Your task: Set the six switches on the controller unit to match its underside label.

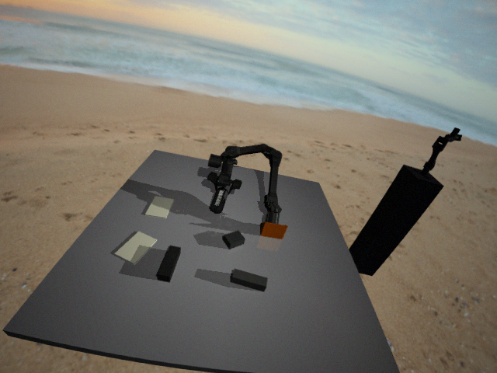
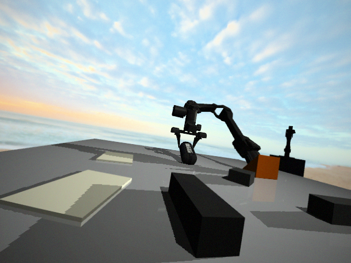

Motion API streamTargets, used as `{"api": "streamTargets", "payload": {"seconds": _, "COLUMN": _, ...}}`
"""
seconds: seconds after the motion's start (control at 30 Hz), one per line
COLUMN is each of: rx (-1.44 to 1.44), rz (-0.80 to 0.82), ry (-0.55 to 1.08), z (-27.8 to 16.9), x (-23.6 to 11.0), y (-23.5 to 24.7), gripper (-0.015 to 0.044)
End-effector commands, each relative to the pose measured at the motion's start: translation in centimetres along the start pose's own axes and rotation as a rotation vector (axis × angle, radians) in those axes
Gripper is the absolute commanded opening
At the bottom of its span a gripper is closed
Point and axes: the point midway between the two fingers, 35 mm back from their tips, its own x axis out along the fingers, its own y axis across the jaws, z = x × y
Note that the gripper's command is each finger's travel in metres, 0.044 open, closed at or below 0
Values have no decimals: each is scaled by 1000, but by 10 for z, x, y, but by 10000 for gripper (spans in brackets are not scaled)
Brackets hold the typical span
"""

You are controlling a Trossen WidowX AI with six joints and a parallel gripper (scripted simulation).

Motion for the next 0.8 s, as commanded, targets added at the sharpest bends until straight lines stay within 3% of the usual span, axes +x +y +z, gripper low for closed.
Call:
{"api": "streamTargets", "payload": {"seconds": 0.0, "rx": -15, "rz": 7, "ry": -2, "z": 1, "x": 4, "y": 3, "gripper": 338}}
{"api": "streamTargets", "payload": {"seconds": 0.77, "rx": -15, "rz": 6, "ry": -1, "z": -6, "x": 22, "y": 3, "gripper": 338}}
